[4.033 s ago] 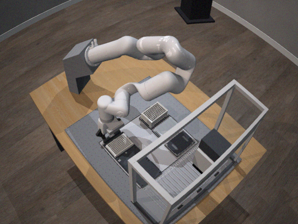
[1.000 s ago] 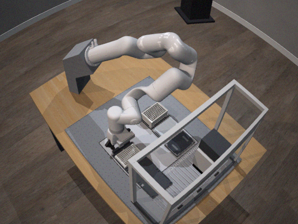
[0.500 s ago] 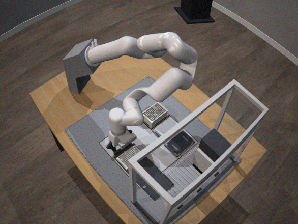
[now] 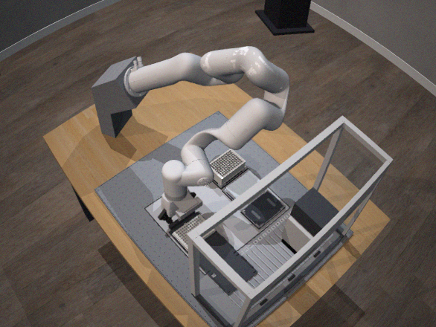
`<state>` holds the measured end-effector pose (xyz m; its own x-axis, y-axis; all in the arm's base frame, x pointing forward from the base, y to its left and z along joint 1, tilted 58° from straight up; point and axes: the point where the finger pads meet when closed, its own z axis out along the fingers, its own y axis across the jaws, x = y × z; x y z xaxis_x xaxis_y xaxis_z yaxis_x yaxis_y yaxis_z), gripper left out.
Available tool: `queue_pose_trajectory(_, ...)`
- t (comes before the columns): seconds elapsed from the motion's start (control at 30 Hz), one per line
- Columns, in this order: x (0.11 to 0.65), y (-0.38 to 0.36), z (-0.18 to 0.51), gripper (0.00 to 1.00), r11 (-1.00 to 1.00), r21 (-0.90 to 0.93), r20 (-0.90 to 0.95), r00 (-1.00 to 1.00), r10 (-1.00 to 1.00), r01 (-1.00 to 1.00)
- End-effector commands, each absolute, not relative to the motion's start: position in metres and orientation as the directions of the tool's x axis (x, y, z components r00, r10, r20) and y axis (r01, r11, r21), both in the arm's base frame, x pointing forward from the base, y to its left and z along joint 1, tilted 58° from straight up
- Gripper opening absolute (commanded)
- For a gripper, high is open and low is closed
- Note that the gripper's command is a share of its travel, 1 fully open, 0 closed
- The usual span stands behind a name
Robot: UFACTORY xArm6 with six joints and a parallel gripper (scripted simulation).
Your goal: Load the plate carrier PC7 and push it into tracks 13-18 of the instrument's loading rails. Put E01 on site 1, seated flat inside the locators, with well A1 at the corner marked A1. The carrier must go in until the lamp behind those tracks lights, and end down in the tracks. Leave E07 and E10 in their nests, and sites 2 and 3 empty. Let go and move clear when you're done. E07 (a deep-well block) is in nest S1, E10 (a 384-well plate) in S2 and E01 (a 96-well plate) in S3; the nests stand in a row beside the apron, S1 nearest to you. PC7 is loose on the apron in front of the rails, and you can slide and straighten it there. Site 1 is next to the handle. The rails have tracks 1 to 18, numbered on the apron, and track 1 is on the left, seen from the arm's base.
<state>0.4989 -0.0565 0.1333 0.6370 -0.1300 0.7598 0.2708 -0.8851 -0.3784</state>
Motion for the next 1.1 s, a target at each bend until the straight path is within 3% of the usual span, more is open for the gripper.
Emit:
queue_pose_trajectory(0.0, 0.502, -0.058, 0.137, 0.82, -0.886, -0.377, 0.761, 0.636, -0.13, 0.271)
queue_pose_trajectory(1.07, 0.519, -0.061, 0.158, 0.82, -0.886, -0.377, 0.761, 0.635, -0.13, 0.271)
